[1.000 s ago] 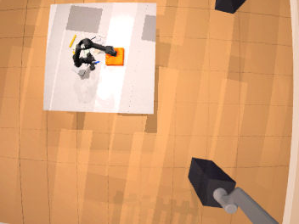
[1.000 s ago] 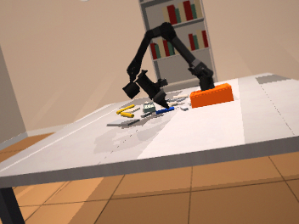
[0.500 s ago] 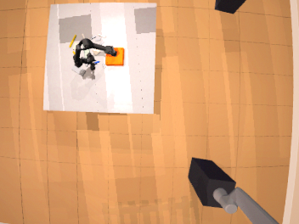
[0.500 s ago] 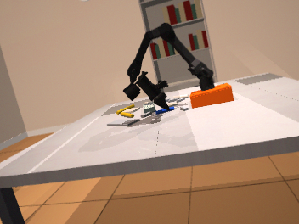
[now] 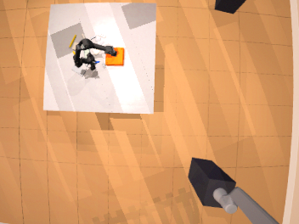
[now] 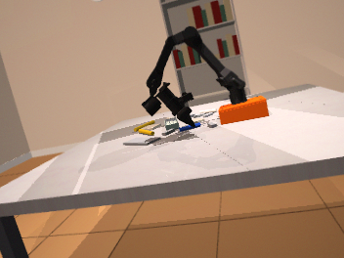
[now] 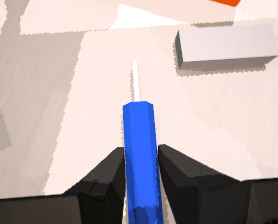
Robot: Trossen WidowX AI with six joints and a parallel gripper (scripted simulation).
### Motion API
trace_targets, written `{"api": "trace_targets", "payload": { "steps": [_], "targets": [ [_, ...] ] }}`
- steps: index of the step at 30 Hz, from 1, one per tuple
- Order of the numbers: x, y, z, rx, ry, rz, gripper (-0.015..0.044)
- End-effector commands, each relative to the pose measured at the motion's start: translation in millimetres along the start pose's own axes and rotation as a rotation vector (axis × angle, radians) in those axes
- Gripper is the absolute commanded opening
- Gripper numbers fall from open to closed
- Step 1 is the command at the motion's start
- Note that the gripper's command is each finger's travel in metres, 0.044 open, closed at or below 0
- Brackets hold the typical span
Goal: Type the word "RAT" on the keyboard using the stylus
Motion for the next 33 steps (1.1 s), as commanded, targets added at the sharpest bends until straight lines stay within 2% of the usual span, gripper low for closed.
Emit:
{"api": "trace_targets", "payload": {
  "steps": [1,9,17,33],
  "targets": [
    [-3.2,0.0,1.4,0.000,0.001,0.001,0.0000],
    [-42.5,-0.4,24.0,0.000,0.000,0.000,0.0000],
    [-40.4,0.7,22.3,0.019,0.003,0.018,0.0000],
    [-43.0,17.5,18.3,0.584,0.190,0.284,0.0000]
  ]
}}
Point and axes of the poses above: the point midway between the two fingers, 35 mm back from their tips, its own x axis out along the fingers, its own y axis across the jaws, z = x × y, the point moved 10 cm from there along -x, back along the fingers, and after that the axes turned 1 degree about -x, right-handed, at the moved point
